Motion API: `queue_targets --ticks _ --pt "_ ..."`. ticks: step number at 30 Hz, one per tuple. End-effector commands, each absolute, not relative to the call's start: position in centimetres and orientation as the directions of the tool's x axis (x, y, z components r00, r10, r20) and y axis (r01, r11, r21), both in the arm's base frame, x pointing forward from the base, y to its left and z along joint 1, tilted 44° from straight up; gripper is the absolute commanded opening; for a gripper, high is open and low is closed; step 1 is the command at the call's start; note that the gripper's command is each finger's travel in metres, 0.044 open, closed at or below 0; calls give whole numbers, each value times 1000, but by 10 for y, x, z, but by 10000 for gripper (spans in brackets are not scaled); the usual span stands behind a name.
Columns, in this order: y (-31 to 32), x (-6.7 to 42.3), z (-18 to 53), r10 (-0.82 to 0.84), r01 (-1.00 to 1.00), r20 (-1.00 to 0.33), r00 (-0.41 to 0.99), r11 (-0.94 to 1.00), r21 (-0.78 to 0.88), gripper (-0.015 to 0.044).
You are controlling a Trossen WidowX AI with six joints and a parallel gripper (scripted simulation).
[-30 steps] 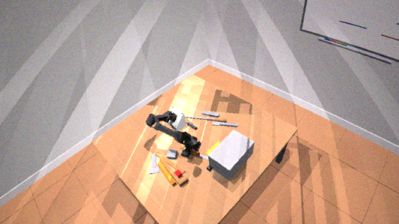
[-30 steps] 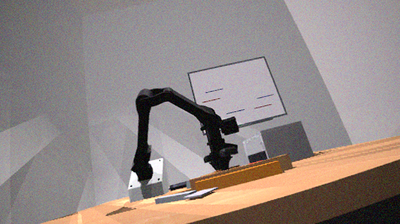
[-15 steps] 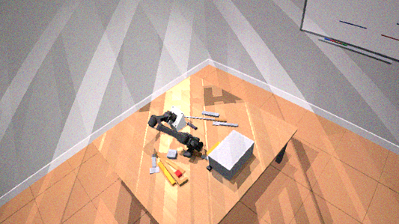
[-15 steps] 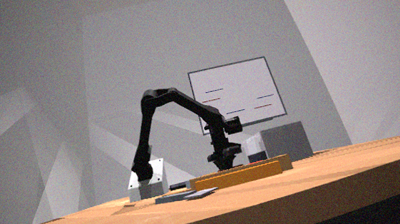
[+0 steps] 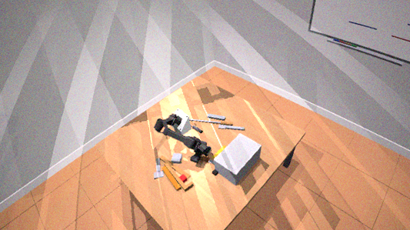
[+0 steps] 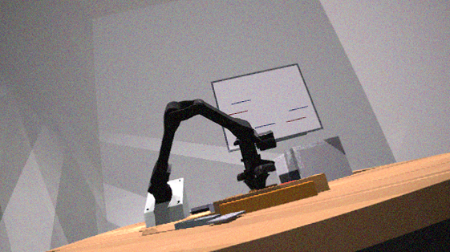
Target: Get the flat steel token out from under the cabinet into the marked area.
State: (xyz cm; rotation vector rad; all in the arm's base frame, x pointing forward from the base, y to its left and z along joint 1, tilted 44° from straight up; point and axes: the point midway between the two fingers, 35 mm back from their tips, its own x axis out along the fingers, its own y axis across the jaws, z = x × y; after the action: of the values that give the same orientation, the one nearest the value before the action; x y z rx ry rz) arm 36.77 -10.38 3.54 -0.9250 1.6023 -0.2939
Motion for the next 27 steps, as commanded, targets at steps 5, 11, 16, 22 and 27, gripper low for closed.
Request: queue_targets --ticks 5,11,16,22,27 --pt "-101 378 33 -699 -395 -715 21 651 -648 0" --pt "-99 383 31 -699 -395 -715 22 651 -648 0" --pt "-97 388 30 -699 -395 -715 22 651 -648 0" --pt "-95 393 28 -699 -395 -715 22 651 -648 0" --pt "-94 398 27 -698 -395 -715 22 651 -648 0"
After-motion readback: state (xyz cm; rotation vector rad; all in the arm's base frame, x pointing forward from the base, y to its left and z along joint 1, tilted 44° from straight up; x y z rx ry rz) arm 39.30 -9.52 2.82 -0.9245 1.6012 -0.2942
